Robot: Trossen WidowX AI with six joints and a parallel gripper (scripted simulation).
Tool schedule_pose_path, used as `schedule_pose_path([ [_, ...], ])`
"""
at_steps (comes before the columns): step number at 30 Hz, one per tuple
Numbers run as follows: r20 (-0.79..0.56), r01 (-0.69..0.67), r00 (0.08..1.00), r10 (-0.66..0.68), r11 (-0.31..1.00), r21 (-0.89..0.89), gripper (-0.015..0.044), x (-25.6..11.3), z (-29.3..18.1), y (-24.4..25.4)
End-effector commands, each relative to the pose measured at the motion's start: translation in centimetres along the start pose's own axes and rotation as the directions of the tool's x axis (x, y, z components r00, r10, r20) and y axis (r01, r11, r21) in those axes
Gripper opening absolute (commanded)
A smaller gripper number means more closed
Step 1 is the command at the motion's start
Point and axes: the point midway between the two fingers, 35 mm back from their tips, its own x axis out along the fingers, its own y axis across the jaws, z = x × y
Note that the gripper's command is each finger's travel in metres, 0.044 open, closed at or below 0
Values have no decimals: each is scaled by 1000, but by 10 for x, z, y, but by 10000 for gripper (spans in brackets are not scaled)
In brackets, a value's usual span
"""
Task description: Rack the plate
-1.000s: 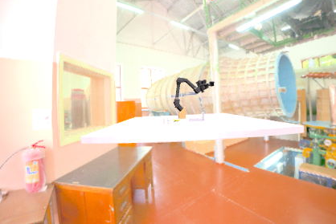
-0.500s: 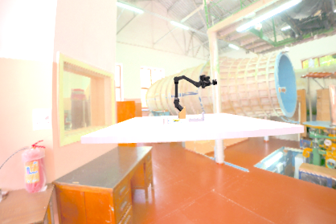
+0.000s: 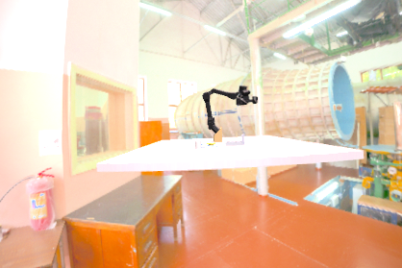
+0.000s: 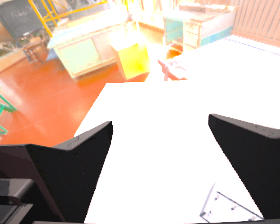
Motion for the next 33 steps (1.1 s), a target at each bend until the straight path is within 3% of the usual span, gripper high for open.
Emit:
schedule_pose_path([
  [1, -149, 32, 988, -31, 999, 8, 400, 24, -1, -47],
  [16, -560, 127, 821, -107, 992, -4, 400, 45, -44, -179],
  [33, -889, 233, 446, -105, 972, 2, 400, -11, -98, -317],
])
